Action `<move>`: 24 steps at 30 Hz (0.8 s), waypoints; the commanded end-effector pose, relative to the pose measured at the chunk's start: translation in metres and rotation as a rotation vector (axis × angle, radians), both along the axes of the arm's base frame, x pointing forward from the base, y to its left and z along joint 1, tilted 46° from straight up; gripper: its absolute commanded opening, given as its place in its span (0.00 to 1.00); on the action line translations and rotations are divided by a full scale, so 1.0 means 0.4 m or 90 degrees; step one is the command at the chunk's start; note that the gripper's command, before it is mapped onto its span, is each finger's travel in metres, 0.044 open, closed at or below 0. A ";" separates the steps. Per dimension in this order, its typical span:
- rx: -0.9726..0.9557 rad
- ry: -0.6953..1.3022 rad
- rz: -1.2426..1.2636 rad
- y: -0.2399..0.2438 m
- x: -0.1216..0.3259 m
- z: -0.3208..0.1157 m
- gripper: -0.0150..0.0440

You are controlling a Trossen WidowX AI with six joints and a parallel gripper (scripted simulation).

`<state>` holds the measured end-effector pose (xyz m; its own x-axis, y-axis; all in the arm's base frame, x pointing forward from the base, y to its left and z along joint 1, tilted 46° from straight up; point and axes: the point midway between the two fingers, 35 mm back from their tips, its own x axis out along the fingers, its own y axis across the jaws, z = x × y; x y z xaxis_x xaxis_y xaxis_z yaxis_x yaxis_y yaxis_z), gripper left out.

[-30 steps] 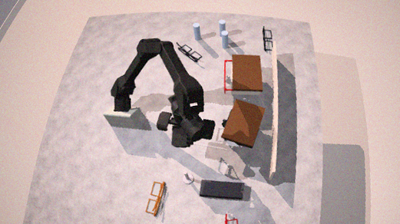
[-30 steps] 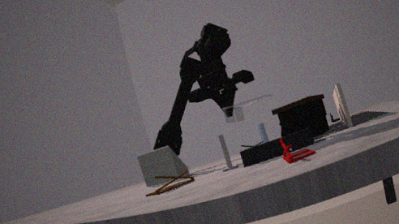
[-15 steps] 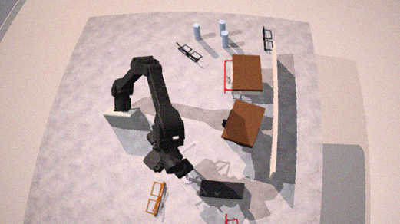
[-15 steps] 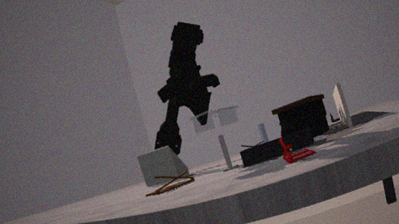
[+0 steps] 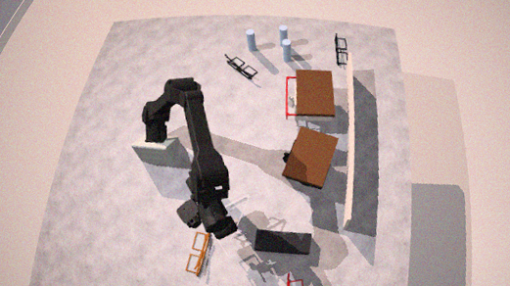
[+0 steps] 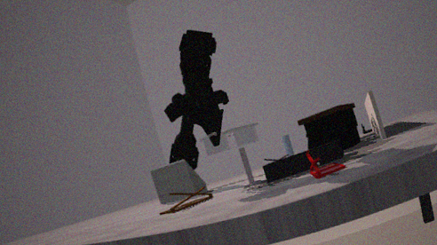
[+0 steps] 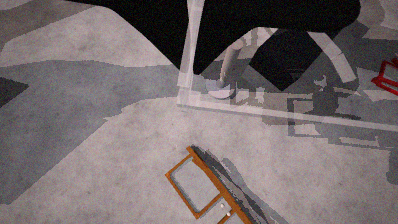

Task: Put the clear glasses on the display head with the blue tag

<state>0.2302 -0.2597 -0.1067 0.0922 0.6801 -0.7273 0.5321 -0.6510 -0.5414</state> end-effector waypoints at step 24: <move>0.007 0.003 -0.003 0.092 -0.015 -0.078 0.25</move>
<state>0.2257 -0.2224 -0.1395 0.0904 0.6925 -0.7157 0.5212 -0.6453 -0.5585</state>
